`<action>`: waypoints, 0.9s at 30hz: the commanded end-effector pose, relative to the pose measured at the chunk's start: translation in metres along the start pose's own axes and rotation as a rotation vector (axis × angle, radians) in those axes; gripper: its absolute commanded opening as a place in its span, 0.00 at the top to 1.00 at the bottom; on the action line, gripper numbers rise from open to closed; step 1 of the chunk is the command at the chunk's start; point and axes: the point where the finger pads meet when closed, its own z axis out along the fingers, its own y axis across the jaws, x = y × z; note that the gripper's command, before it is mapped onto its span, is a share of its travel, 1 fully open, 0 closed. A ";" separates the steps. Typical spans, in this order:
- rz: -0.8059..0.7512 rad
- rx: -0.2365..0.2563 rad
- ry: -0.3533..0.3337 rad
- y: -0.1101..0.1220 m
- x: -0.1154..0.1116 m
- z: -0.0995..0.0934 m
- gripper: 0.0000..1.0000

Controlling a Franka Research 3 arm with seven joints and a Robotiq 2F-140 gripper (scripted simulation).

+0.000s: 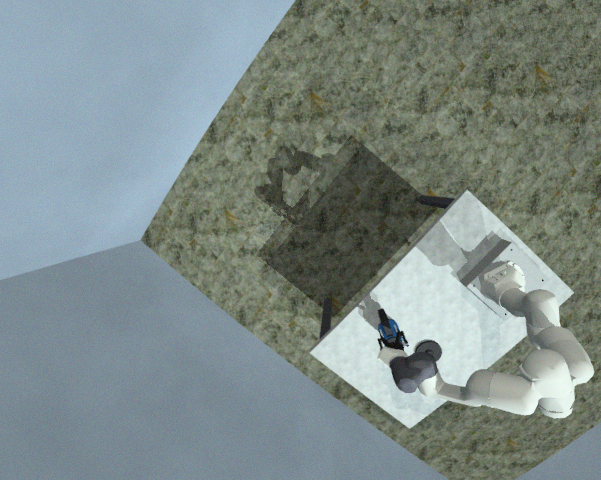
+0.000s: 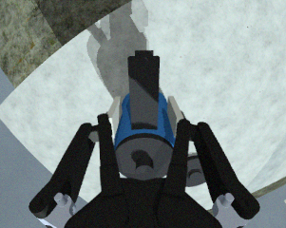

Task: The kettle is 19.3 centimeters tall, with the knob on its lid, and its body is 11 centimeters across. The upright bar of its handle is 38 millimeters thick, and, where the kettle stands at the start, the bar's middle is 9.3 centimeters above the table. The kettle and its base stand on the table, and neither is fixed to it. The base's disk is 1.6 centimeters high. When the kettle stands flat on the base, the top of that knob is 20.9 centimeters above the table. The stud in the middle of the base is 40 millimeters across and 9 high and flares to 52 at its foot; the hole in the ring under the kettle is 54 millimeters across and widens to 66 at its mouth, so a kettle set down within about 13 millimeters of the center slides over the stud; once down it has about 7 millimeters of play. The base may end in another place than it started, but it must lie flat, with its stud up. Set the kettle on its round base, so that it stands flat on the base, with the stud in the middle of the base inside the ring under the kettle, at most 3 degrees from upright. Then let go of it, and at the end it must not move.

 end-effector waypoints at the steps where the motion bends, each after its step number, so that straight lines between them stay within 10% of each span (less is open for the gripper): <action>1: 0.000 0.001 0.002 0.000 -0.001 0.001 0.53; 18: 0.000 0.001 0.002 0.000 -0.001 0.001 0.53; 19: 0.000 0.001 0.002 0.000 -0.001 0.001 1.00; 27: 0.000 0.001 0.002 0.000 -0.001 0.001 1.00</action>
